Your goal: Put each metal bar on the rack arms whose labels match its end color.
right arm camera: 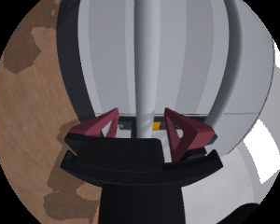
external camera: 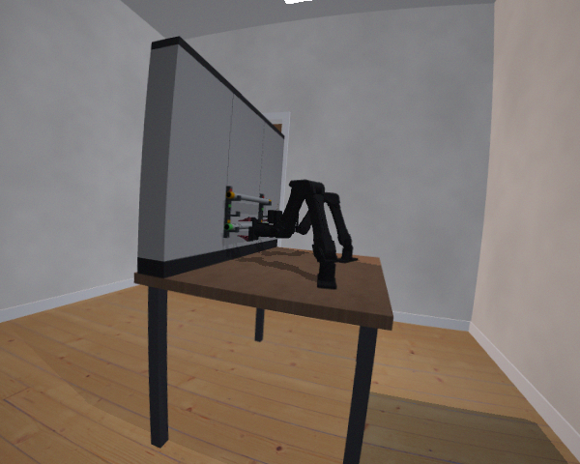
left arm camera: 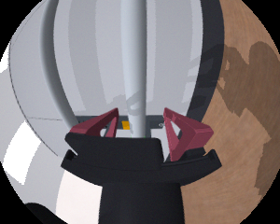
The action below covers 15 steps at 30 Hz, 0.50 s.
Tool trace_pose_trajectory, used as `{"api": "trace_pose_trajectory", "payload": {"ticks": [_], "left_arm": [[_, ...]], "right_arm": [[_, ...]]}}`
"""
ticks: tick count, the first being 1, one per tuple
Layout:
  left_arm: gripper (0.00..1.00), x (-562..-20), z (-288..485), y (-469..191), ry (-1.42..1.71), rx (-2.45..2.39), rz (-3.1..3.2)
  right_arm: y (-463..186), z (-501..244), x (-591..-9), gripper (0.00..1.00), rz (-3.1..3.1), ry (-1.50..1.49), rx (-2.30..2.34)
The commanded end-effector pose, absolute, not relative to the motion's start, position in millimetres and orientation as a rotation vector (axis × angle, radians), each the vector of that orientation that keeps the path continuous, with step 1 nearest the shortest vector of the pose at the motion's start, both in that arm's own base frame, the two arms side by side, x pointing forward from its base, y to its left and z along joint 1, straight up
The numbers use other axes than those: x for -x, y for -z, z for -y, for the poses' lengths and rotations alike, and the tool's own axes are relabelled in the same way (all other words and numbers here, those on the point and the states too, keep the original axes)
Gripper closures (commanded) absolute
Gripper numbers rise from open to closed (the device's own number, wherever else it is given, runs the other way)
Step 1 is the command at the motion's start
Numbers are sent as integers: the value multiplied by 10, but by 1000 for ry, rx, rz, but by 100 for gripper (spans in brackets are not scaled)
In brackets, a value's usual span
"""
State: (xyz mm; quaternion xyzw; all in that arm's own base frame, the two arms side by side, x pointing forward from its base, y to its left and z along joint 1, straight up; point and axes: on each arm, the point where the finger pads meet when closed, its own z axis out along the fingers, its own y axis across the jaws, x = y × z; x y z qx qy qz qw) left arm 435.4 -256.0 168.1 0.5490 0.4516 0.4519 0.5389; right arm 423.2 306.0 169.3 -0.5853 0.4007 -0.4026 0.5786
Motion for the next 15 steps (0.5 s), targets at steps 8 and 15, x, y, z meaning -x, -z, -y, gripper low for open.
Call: {"api": "trace_pose_trajectory", "payload": {"ticks": [8,15], "left_arm": [[27,-4519,2596,-1755,-1071,-1291,-1070],[39,-4519,2596,-1755,-1071,-1291,-1070]], "right_arm": [[-1755,-3110,-4386,27,-937,938,1359],[-1755,-3110,-4386,39,-937,938,1359]]}}
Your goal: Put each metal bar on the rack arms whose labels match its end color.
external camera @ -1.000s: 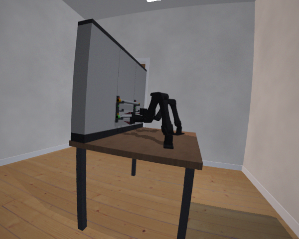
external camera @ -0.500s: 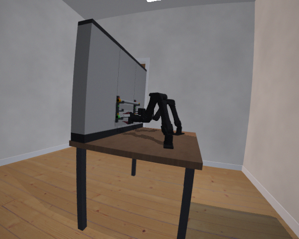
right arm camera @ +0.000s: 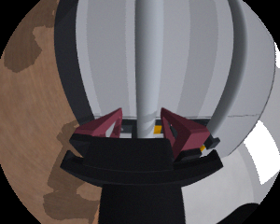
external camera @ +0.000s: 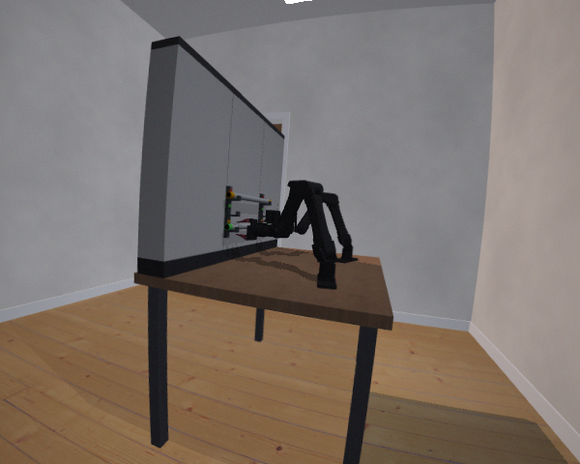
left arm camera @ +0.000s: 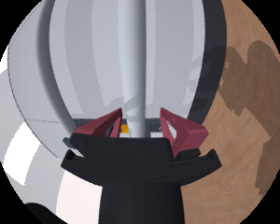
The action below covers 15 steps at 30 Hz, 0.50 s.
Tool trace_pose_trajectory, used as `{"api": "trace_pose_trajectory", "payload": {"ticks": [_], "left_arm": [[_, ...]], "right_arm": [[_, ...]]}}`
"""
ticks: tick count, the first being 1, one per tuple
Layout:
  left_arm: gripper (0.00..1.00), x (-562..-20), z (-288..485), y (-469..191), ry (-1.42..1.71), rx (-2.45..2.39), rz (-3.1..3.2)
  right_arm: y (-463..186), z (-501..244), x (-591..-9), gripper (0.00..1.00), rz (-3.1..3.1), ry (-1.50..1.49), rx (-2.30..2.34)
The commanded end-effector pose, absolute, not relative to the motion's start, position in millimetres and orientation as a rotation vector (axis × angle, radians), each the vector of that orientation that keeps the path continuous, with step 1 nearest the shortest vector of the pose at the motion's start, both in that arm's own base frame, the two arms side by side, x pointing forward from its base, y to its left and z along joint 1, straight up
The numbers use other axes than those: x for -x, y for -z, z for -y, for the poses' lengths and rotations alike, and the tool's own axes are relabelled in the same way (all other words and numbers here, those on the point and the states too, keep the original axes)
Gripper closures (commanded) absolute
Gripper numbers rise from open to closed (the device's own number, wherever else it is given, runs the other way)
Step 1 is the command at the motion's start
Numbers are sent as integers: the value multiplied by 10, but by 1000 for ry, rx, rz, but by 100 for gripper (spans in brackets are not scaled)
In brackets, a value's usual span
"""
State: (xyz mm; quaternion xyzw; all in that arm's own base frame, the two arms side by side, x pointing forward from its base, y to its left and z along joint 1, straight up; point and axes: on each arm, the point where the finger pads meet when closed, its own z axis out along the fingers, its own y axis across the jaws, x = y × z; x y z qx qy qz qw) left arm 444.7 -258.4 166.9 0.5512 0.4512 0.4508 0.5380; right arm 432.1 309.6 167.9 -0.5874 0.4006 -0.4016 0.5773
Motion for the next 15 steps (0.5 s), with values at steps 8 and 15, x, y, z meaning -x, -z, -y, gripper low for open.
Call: {"api": "trace_pose_trajectory", "payload": {"ticks": [8,15], "left_arm": [[51,-4519,2596,-1755,-1071,-1291,-1070],[61,-4519,2596,-1755,-1071,-1291,-1070]], "right_arm": [[-1755,-3110,-4386,50,-937,938,1359],[-1755,-3110,-4386,60,-937,938,1359]]}}
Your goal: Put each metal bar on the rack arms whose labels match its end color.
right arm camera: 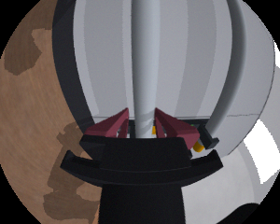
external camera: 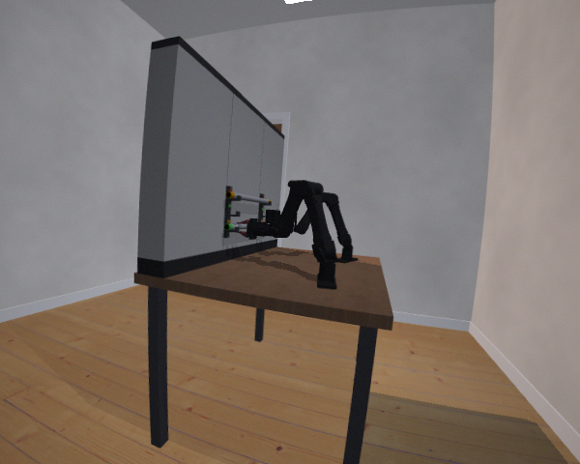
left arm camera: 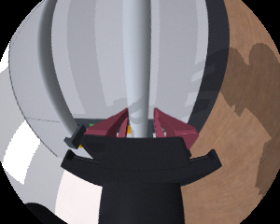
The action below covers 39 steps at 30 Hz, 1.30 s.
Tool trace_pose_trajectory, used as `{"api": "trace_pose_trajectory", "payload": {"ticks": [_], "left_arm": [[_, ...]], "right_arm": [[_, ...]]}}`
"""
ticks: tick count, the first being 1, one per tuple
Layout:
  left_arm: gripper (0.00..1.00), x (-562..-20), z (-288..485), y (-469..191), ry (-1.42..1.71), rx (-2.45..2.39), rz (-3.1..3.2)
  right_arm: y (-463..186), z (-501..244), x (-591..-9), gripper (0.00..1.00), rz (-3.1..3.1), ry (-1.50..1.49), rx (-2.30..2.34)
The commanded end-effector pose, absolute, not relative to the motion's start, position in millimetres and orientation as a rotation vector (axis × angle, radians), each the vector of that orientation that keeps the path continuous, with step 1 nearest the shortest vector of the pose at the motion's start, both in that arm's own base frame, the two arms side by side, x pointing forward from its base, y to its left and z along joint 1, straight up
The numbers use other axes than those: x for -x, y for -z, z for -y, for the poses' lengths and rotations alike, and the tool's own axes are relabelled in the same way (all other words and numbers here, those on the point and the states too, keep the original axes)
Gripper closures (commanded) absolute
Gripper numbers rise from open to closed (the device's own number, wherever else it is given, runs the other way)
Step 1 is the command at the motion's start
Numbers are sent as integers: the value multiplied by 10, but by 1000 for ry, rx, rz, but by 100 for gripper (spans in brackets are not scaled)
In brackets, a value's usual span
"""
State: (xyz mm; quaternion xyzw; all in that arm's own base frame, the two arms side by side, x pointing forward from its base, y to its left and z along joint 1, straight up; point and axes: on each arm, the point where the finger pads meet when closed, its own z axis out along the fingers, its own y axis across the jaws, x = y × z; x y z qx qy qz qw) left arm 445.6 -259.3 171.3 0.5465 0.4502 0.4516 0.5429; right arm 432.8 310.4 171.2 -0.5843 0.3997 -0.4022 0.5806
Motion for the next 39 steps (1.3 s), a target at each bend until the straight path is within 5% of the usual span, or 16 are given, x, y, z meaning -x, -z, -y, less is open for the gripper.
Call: {"api": "trace_pose_trajectory", "payload": {"ticks": [1,26,39], "left_arm": [[62,-4519,2596,-1755,-1071,-1291,-1070],[100,-4519,2596,-1753,-1071,-1291,-1071],[100,-4497,2592,-1753,-1071,-1291,-1071]], "right_arm": [[-1755,-3110,-4386,62,-937,938,1359],[-1752,-3109,-4385,100,-938,938,1359],[-1752,-3101,-4365,100,-938,938,1359]]}}
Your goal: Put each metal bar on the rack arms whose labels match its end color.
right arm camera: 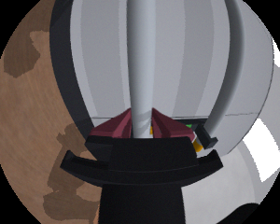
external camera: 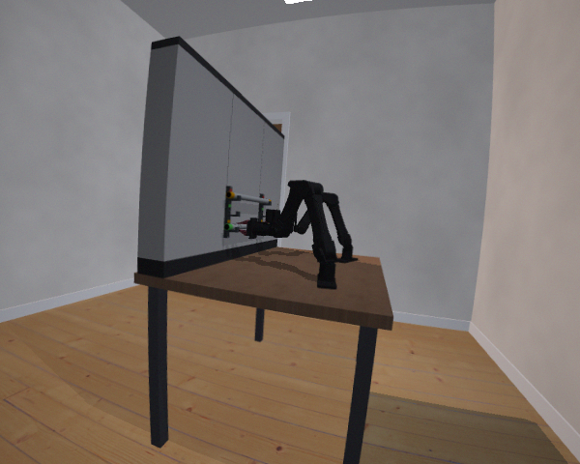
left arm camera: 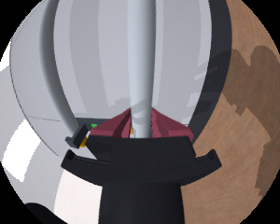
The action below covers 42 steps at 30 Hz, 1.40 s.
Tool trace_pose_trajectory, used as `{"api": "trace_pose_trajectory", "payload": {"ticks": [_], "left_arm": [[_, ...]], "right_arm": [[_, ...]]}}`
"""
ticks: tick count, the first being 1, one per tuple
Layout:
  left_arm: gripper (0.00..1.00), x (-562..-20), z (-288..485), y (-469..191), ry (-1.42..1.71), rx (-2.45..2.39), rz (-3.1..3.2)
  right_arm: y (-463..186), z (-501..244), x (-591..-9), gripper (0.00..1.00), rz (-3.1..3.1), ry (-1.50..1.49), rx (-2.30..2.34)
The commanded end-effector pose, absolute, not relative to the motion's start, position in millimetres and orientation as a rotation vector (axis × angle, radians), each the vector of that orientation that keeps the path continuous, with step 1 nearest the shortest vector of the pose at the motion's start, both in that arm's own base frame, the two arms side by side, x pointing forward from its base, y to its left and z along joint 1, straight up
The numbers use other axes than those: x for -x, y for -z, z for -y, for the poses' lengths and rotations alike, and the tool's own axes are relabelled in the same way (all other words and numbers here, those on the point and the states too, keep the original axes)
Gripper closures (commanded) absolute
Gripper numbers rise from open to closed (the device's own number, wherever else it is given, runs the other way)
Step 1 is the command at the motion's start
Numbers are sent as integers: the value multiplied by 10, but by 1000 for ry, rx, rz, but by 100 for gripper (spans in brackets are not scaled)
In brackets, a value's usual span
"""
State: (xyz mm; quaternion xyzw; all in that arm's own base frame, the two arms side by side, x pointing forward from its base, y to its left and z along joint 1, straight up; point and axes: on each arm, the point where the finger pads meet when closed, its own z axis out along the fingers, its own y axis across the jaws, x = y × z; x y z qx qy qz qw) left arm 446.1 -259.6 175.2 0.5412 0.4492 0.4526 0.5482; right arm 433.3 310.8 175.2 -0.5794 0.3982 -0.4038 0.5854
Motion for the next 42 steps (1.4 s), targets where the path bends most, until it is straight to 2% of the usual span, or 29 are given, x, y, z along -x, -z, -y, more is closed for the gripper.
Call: {"api": "trace_pose_trajectory", "payload": {"ticks": [1,42], "left_arm": [[100,-4495,2592,-1753,-1071,-1291,-1071],[100,-4460,2585,-1858,-1071,-1292,-1071]], "right_arm": [[-1752,-3101,-4363,100,-938,938,1359],[-1858,-3088,-4329,100,-937,938,1359]]}}
